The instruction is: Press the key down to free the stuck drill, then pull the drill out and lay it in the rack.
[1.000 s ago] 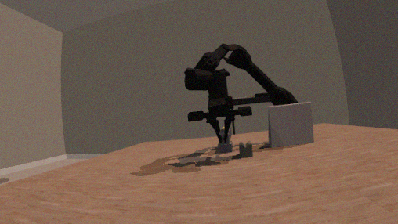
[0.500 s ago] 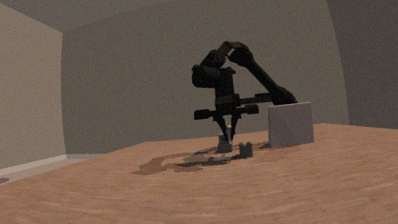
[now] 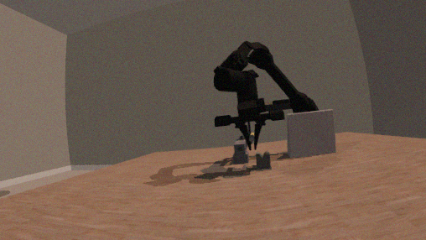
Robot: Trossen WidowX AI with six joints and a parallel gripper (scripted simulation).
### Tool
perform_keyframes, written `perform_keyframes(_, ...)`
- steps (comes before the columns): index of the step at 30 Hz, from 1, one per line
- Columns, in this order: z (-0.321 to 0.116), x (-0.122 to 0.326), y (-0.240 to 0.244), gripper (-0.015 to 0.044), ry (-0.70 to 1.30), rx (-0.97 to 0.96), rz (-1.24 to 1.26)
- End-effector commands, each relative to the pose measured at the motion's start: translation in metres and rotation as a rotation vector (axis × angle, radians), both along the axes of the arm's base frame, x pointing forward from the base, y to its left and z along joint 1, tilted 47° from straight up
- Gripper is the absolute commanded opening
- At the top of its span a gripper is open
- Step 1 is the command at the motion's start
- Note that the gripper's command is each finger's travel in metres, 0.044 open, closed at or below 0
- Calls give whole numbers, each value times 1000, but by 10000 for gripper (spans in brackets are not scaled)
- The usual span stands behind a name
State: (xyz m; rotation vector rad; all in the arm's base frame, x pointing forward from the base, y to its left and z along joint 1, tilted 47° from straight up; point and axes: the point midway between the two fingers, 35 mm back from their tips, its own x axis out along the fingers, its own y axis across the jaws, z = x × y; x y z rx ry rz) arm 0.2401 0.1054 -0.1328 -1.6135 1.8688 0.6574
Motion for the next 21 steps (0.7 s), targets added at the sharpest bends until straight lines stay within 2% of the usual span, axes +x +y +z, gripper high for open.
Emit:
perform_keyframes(1,-1,-9,2,0,0,-1,-3)
perform_keyframes(21,-9,-27,1,0,1,-1,-3)
